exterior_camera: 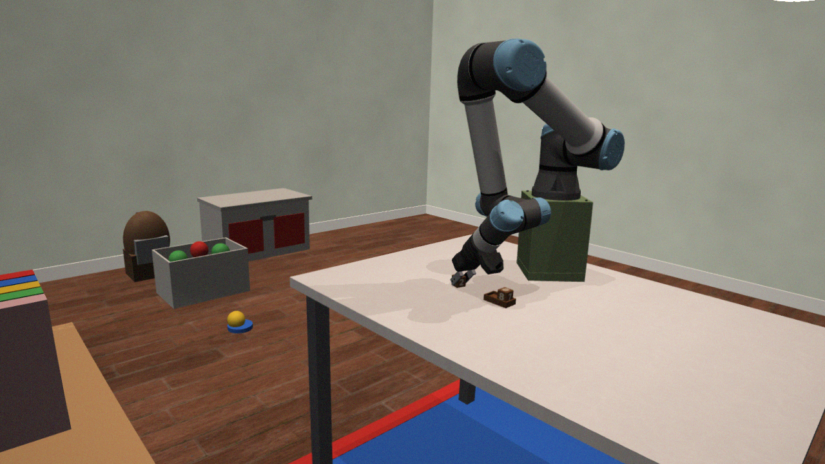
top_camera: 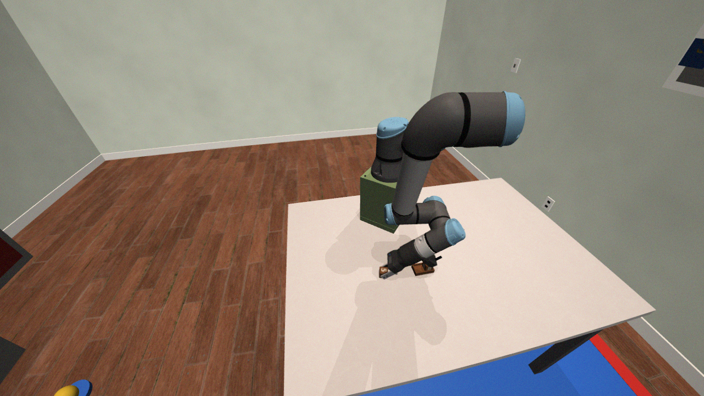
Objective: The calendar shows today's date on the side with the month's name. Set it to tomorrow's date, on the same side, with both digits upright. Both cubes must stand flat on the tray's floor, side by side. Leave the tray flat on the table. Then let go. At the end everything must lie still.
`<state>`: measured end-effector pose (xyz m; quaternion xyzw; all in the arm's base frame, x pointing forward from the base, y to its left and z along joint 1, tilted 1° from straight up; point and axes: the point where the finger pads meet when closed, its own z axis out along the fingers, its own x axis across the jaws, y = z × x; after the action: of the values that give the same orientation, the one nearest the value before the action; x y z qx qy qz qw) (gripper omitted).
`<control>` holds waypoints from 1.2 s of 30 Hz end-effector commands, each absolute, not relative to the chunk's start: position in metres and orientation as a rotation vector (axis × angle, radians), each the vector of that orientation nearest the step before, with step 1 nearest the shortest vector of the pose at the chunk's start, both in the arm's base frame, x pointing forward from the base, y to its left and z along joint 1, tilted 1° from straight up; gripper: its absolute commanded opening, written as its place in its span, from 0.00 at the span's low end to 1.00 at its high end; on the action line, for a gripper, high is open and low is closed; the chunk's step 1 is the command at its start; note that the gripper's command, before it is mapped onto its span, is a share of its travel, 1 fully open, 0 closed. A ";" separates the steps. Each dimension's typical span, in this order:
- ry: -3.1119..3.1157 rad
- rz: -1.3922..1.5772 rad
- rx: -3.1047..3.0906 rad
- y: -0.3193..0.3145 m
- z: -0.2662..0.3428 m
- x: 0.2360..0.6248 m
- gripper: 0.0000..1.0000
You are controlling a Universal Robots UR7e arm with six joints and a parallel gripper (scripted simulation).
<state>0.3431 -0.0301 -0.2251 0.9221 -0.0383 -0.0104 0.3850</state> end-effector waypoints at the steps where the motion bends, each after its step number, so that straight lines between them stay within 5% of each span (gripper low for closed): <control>1: -0.099 -0.023 2.348 -0.030 -0.225 0.345 0.60; 36: -0.097 -0.026 2.348 -0.030 -0.167 0.342 0.60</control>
<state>0.3443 -0.0301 -0.1872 0.9221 -0.0390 -0.0072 0.3848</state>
